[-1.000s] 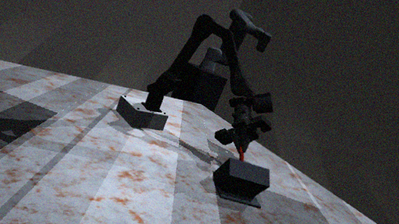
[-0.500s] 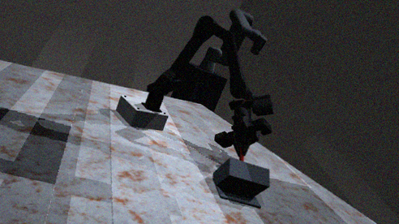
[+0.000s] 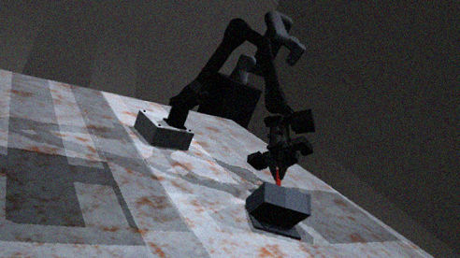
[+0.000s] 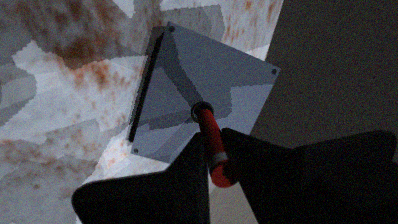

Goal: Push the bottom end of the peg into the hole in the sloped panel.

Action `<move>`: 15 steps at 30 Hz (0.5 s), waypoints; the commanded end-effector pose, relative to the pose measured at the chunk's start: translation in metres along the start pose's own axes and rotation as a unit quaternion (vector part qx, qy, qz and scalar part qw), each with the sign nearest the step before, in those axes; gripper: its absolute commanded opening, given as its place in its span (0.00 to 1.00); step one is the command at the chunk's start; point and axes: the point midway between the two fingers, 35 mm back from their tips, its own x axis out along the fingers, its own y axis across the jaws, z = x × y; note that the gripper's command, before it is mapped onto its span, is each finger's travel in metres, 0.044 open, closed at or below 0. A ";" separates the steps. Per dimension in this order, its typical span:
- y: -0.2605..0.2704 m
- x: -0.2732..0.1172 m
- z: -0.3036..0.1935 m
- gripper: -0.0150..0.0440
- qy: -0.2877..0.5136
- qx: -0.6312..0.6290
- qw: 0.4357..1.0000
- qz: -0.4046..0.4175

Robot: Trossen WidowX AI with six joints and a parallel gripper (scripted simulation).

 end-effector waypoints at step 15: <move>0.002 0.011 0.000 0.25 0.000 0.000 1.000 0.000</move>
